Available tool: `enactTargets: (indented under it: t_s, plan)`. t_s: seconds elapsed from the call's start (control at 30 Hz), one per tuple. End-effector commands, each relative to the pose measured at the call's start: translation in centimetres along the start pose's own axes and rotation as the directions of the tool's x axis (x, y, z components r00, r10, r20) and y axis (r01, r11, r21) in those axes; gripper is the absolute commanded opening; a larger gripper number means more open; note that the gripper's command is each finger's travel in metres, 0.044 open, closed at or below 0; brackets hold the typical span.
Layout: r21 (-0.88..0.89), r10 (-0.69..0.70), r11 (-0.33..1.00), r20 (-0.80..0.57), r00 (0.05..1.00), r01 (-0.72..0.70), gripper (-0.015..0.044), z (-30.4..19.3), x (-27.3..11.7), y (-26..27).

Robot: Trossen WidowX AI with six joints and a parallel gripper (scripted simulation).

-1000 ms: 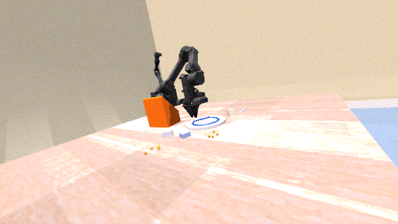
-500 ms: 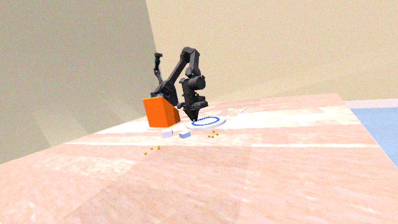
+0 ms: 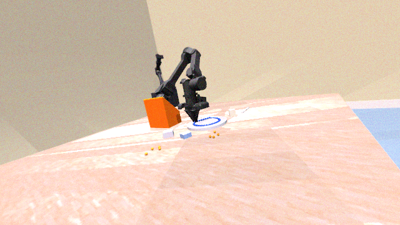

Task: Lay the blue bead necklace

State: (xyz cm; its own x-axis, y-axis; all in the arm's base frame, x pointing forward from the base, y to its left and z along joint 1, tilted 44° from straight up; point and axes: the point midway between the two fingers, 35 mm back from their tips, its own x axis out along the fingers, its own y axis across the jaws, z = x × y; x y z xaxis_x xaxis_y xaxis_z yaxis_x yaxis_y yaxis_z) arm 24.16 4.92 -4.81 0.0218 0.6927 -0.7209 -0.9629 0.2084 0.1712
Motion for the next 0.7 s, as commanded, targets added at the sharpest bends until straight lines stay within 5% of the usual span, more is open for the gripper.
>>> enactTargets:
  t_s: [0.0,0.67]
  plan:
    - [0.0,0.0,1.0,0.0,1.0,0.0,0.0,0.0,-0.02,-0.02]
    - [0.007,0.003,1.0,0.003,1.0,-0.003,0.0,-0.01,-0.59,0.17]
